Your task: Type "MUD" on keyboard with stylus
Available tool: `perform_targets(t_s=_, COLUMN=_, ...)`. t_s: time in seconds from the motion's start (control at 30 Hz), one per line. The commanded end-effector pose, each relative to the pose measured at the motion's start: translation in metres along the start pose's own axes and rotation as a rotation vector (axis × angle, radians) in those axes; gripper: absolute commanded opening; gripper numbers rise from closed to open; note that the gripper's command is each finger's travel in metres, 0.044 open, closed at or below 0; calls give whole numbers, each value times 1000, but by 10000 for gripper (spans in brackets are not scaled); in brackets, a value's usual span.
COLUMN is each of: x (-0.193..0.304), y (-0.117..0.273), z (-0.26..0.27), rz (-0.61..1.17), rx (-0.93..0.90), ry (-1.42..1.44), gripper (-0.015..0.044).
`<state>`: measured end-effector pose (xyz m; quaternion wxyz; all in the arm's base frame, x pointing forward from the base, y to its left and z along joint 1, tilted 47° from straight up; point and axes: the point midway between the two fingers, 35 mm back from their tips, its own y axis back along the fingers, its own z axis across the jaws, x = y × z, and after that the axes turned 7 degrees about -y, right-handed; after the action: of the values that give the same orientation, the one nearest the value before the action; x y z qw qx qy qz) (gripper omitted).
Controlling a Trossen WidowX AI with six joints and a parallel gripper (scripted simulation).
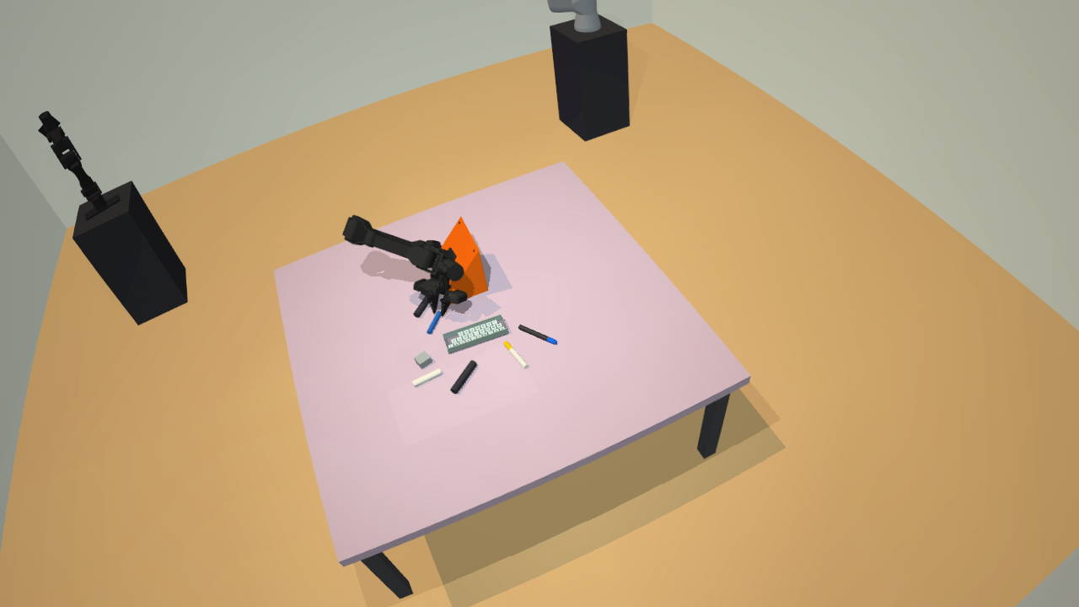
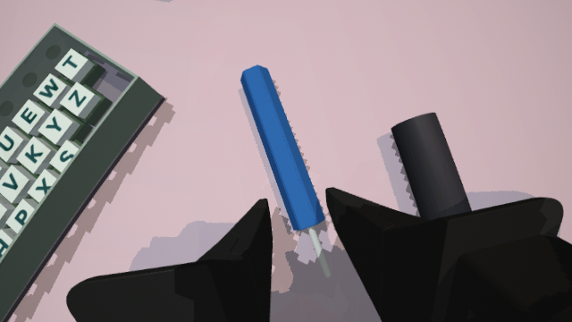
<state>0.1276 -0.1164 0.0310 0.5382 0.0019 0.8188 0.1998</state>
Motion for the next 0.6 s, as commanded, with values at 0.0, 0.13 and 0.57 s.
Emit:
perform_targets(t_s=0.0, x=-3, y=11, z=6, rz=20, rx=-17, ry=-5, gripper=150)
perform_targets(t_s=0.13, x=-15, y=32, z=4, rz=14, rx=-4, ry=-2, gripper=150)
perform_targets(t_s=0.57, x=-27, y=44, z=2, rz=-7, rx=17, ry=6, gripper=150)
